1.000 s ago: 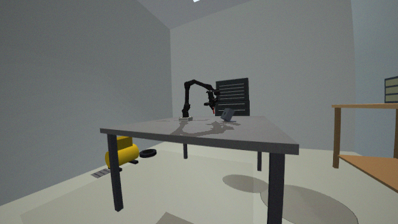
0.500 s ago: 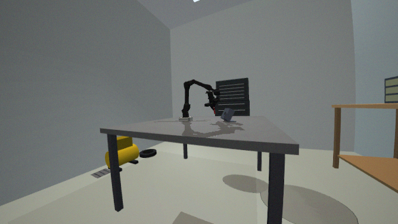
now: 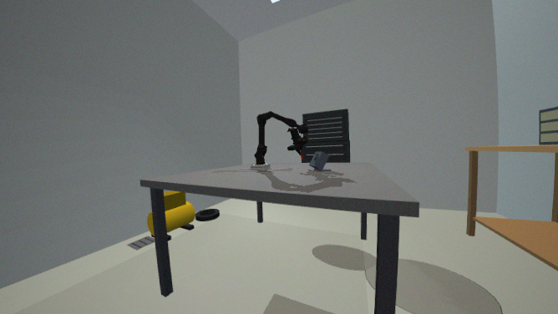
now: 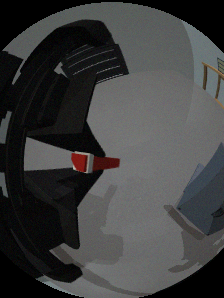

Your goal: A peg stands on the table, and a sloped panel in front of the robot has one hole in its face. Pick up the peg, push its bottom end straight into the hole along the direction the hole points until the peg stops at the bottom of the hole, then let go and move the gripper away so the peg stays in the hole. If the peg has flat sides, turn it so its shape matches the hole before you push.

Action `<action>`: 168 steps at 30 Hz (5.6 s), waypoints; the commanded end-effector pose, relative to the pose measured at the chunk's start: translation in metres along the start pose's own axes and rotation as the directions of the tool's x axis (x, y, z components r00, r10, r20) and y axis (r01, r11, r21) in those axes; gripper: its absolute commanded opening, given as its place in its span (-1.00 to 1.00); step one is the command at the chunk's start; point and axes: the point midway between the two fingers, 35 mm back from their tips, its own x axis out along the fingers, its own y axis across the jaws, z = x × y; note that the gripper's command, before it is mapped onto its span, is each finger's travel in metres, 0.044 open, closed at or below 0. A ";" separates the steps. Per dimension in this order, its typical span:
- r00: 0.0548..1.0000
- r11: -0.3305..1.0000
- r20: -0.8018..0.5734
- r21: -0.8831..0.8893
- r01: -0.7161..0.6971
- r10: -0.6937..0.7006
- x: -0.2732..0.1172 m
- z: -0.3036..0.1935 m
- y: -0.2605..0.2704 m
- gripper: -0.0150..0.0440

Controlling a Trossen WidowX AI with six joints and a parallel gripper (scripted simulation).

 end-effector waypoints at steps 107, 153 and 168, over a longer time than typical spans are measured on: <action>0.851 0.701 0.325 -0.710 -0.068 0.412 -0.047 0.086 -0.093 -0.49; 0.750 0.529 0.458 -0.831 0.171 0.478 -0.056 0.111 -0.120 -0.49; 0.732 0.504 0.476 -0.838 0.209 0.488 -0.046 0.120 -0.117 -0.49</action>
